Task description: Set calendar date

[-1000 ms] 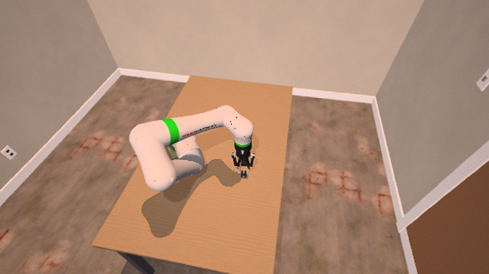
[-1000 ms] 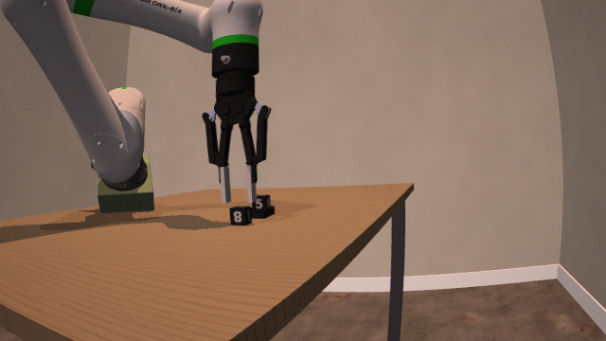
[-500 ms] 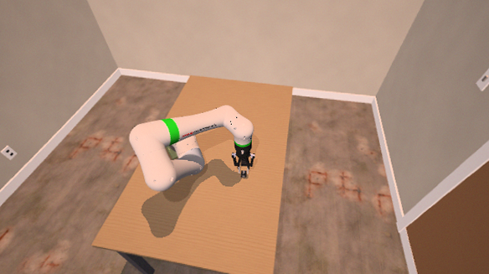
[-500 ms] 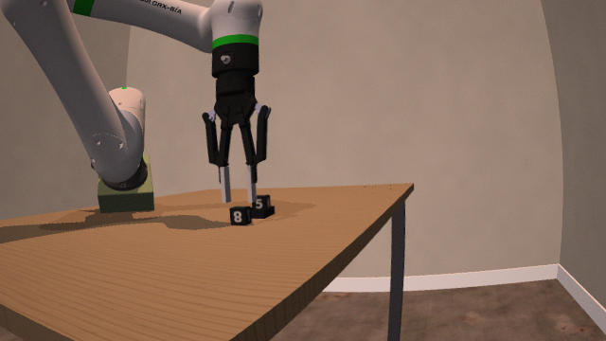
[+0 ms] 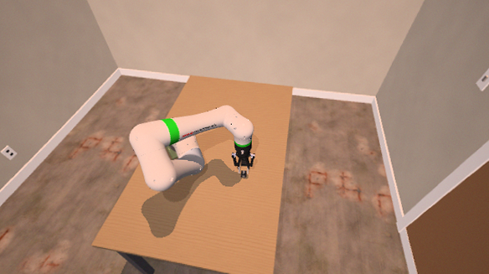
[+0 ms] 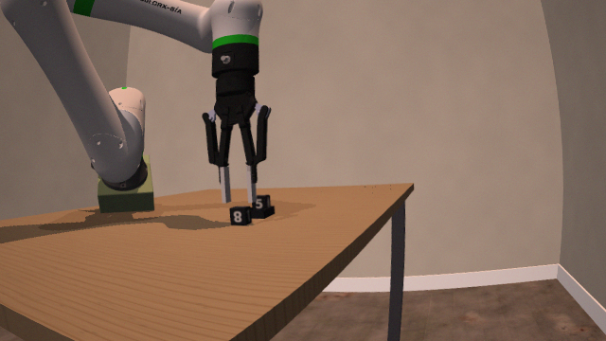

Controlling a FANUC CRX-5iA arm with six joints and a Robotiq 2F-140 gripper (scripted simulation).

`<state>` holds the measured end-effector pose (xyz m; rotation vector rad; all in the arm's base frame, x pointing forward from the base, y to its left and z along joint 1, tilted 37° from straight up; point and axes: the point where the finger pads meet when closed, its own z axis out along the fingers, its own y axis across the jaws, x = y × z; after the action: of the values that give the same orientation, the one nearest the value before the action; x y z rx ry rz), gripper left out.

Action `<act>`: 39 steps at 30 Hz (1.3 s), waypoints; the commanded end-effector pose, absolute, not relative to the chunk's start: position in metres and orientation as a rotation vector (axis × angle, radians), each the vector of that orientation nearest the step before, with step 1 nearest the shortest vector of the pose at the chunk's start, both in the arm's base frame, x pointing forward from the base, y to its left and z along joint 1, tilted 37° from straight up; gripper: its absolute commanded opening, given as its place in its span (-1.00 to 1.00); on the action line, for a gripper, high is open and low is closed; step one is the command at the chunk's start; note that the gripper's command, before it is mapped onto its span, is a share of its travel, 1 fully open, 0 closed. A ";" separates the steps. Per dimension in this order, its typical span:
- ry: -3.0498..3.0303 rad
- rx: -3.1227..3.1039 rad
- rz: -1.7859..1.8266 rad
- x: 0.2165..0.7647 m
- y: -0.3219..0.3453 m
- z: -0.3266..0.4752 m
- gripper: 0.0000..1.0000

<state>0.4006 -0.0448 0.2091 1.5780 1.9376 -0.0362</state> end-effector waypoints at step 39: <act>1.938 1.578 -0.036 0.414 -0.057 0.185 -0.42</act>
<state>0.4141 -0.0567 0.1851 1.5780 1.9376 -0.0361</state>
